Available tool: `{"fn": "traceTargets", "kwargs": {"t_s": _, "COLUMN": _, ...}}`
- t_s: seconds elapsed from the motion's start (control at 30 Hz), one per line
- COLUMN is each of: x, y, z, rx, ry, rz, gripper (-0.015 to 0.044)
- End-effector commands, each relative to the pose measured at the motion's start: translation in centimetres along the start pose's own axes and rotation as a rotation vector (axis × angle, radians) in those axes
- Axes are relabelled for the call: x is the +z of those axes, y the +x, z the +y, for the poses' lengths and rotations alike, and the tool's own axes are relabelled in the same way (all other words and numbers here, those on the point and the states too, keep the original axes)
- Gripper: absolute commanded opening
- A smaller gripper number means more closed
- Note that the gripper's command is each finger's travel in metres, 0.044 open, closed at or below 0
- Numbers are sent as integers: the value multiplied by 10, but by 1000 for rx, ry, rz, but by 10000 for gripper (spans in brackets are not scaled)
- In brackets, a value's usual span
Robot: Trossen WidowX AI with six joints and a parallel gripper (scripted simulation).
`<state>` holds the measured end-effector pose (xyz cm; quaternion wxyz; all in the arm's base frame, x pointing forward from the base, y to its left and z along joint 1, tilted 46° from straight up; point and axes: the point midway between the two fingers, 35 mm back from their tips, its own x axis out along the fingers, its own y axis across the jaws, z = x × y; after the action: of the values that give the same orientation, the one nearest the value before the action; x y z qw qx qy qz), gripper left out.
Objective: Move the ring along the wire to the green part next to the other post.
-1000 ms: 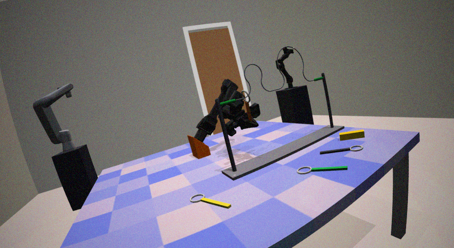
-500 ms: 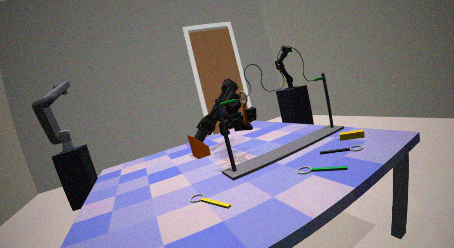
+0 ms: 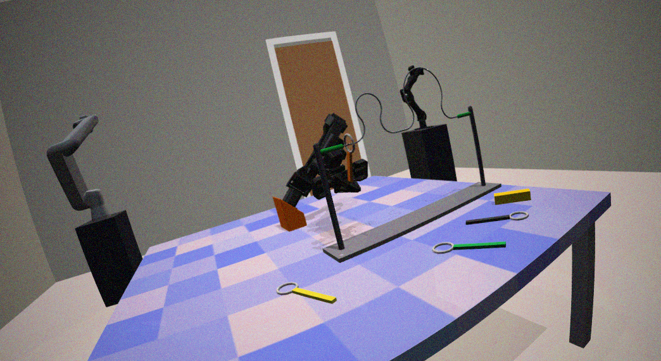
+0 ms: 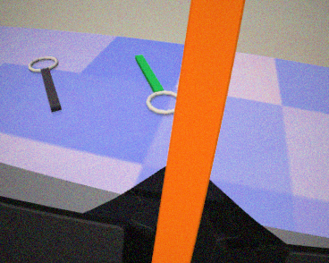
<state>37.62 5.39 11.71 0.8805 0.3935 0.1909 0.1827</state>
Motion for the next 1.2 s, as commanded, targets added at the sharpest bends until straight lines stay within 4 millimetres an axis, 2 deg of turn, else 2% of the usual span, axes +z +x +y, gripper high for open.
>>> {"fn": "traceTargets", "kwargs": {"t_s": 0.0, "x": -3, "y": -1, "z": -7, "rx": -7, "ry": -6, "rz": 7, "gripper": -150}}
{"fn": "traceTargets", "kwargs": {"t_s": 0.97, "x": -3, "y": -5, "z": -37, "rx": -9, "ry": -10, "rz": 6, "gripper": -150}}
{"fn": "traceTargets", "kwargs": {"t_s": 1.17, "x": -6, "y": -4, "z": -38, "rx": -9, "ry": -10, "rz": 6, "gripper": -150}}
